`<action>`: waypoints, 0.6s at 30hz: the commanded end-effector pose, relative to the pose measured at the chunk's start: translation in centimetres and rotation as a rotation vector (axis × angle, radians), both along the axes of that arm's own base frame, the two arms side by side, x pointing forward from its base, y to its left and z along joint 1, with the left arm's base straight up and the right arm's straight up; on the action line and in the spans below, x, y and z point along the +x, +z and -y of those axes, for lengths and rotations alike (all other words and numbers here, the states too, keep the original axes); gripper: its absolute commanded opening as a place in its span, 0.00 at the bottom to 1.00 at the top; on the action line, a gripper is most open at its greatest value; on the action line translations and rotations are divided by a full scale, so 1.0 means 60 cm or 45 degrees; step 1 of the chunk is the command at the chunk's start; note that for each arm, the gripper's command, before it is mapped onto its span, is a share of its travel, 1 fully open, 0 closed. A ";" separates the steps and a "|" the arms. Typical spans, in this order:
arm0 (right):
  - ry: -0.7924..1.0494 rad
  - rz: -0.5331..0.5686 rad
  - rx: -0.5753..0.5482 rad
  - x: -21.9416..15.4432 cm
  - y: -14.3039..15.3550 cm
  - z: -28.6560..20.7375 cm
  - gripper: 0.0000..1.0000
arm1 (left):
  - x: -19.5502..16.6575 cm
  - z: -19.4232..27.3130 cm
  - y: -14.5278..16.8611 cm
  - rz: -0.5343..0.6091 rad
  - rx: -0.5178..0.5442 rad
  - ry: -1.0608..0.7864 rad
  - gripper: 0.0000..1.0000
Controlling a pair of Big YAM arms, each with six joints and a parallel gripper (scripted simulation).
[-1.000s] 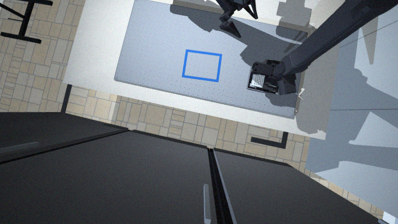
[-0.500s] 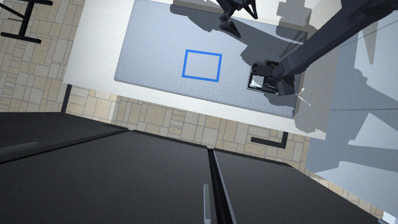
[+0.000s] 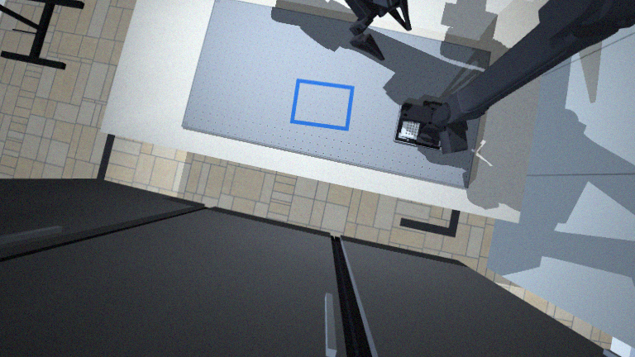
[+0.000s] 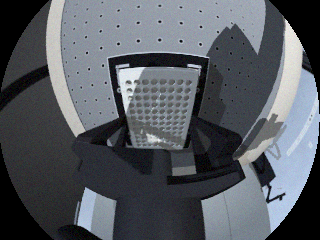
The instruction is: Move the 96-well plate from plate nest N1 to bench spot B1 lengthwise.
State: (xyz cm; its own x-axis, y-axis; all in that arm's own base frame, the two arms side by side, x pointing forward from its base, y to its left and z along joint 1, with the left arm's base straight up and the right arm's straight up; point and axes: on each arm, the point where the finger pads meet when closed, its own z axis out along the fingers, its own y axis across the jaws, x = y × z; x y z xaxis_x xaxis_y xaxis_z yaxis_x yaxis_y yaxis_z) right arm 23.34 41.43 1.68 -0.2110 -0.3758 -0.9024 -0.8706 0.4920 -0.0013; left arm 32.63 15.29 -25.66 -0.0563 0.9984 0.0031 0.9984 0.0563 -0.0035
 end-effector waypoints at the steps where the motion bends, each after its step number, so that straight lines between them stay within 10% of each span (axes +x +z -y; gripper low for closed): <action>1: -0.007 0.012 0.011 0.009 0.007 -0.006 1.00 | 0.011 -0.002 0.004 0.021 0.005 -0.008 0.86; 7: -0.007 0.012 0.011 0.009 0.007 -0.006 1.00 | 0.011 -0.003 0.004 0.023 0.007 -0.010 0.80; 9: -0.007 0.012 0.011 0.009 0.007 -0.006 1.00 | 0.011 -0.003 0.020 0.024 0.007 -0.011 0.58; 11: -0.007 0.012 0.011 0.009 0.007 -0.006 1.00 | 0.010 -0.003 0.034 0.023 0.007 -0.011 0.79; 18: -0.007 0.012 0.011 0.009 0.007 -0.006 1.00 | 0.020 0.004 0.081 0.031 0.010 0.017 0.79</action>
